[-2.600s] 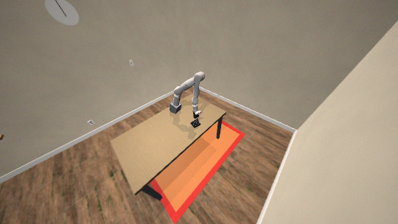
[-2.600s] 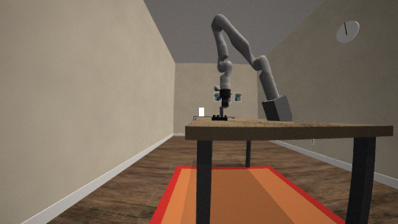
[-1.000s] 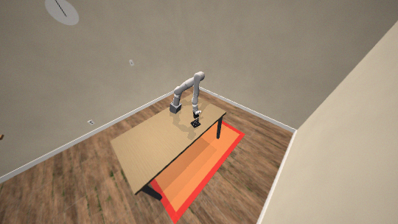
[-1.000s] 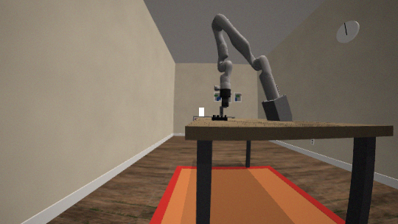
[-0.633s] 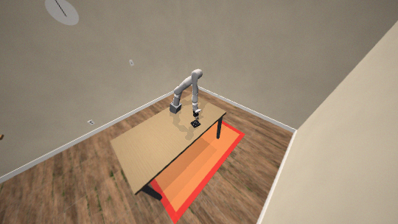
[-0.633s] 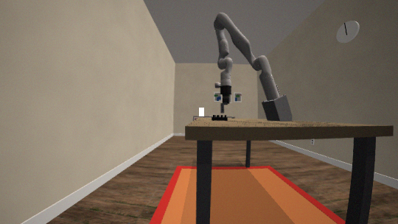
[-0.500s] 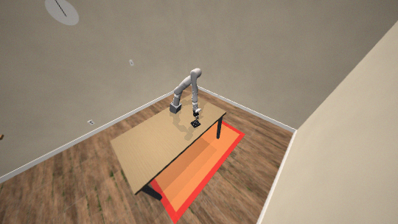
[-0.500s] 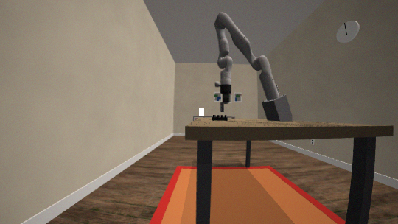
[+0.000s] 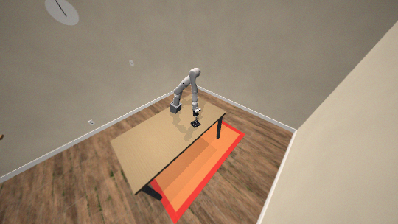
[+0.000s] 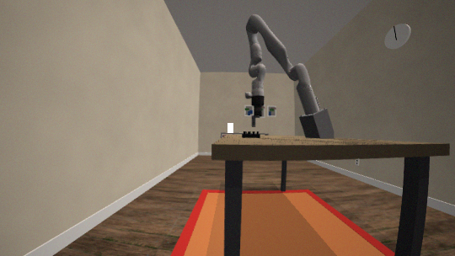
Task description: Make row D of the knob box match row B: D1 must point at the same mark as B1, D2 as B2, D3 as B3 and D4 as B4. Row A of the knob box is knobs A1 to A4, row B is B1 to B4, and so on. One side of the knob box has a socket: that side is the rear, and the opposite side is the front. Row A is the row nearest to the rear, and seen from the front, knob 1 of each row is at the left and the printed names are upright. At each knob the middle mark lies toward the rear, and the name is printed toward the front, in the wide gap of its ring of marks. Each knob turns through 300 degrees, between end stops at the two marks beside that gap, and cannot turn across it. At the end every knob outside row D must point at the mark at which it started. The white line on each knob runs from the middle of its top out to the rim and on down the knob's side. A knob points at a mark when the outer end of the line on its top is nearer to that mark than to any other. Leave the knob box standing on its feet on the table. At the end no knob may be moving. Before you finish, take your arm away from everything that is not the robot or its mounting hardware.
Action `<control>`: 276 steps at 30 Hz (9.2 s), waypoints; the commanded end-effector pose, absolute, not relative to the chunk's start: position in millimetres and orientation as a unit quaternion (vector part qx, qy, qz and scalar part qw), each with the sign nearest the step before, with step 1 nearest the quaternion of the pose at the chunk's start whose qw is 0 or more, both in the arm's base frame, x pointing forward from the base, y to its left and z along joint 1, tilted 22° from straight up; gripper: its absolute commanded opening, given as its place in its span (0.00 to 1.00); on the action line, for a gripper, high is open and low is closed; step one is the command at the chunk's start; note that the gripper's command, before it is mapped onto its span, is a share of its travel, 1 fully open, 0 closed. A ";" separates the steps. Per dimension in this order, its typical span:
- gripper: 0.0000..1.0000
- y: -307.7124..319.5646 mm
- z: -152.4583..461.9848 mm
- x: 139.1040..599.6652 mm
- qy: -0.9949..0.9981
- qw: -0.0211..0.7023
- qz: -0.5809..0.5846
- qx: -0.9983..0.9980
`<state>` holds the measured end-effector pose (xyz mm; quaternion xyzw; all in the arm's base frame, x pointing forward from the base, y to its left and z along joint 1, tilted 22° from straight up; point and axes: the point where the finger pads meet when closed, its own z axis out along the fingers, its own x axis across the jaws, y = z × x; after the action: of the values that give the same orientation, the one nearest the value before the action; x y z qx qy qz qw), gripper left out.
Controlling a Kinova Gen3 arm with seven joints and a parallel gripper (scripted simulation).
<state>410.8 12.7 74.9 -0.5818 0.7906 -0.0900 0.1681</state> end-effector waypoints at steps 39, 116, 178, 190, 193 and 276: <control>0.46 17.6 83.5 377.7 0.802 0.168 -0.085 -0.567; 0.46 21.2 44.6 394.3 0.801 0.170 -0.088 -0.567; 0.46 21.2 44.6 394.3 0.801 0.170 -0.088 -0.567; 0.46 20.9 46.7 400.3 0.801 0.171 -0.089 -0.567; 0.46 20.4 46.6 399.5 0.801 0.170 -0.088 -0.567; 0.46 20.3 46.4 398.9 0.801 0.170 -0.088 -0.567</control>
<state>398.0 19.7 45.2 -0.5660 0.8022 -0.0877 0.1687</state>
